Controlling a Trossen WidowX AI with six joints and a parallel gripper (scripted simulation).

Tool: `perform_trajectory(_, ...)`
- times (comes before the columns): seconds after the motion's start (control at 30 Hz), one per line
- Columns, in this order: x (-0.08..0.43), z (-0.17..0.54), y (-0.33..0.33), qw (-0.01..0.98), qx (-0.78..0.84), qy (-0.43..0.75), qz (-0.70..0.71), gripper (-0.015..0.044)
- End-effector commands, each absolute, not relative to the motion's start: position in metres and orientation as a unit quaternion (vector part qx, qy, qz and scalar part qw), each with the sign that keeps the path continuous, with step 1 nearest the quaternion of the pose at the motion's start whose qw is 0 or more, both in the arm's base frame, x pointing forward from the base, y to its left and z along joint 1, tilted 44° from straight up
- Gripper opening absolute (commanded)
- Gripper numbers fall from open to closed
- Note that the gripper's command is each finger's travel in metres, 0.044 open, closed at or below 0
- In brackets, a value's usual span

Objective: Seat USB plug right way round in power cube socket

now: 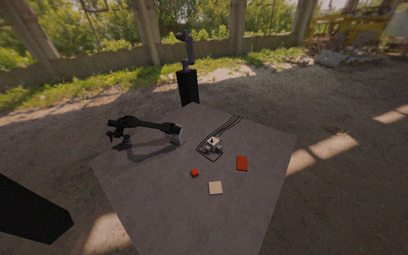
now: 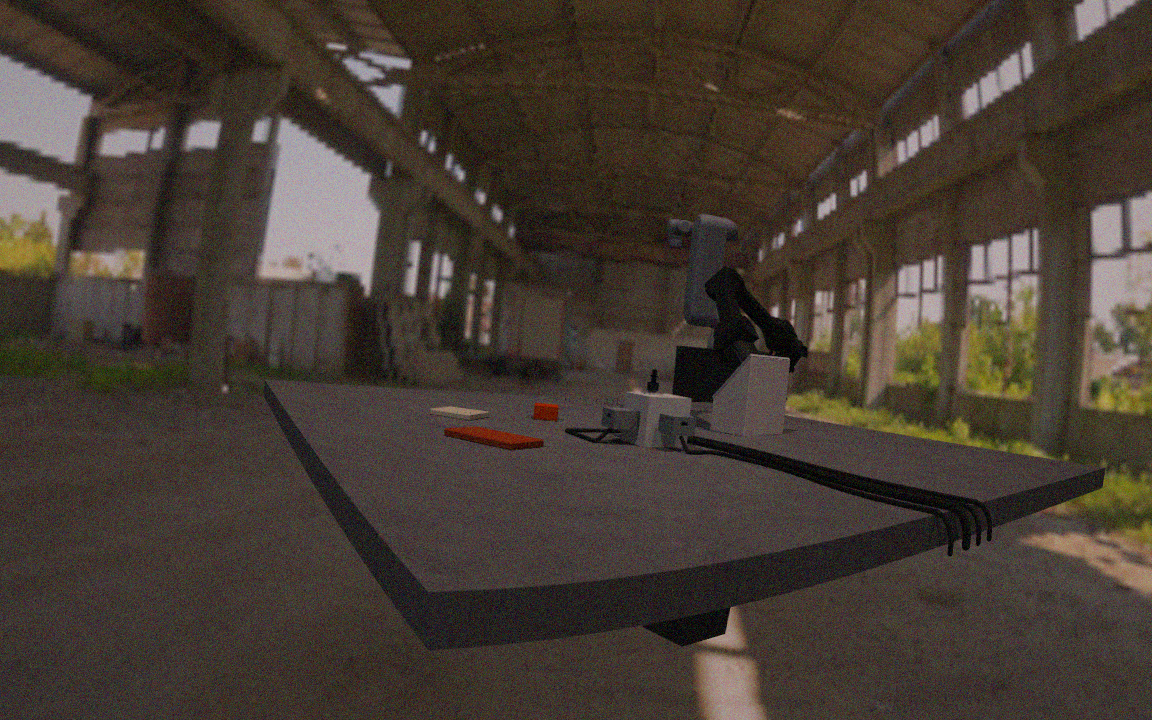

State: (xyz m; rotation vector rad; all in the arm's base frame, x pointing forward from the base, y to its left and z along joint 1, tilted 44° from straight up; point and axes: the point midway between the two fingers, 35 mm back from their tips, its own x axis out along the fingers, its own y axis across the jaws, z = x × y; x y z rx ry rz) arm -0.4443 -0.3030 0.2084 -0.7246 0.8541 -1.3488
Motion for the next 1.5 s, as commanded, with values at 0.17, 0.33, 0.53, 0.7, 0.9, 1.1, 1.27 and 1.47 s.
perform_trajectory(0.17,-0.425,0.241,-0.324,0.645,-0.309,0.359,-0.6,0.044)
perform_trajectory(0.33,-0.386,0.295,-0.353,0.652,-0.297,0.328,-0.616,0.044)
perform_trajectory(0.53,-0.339,0.319,-0.385,0.673,-0.242,0.282,-0.64,0.044)
perform_trajectory(0.7,-0.292,0.341,-0.412,0.696,-0.192,0.226,-0.654,0.044)
perform_trajectory(0.9,-0.205,0.378,-0.446,0.732,-0.177,0.162,-0.638,0.044)
perform_trajectory(1.1,-0.1,0.404,-0.467,0.78,-0.164,0.102,-0.595,0.044)
perform_trajectory(1.27,-0.006,0.412,-0.472,0.826,-0.136,0.062,-0.544,0.044)
perform_trajectory(1.47,0.105,0.41,-0.457,0.876,-0.093,0.033,-0.472,0.044)
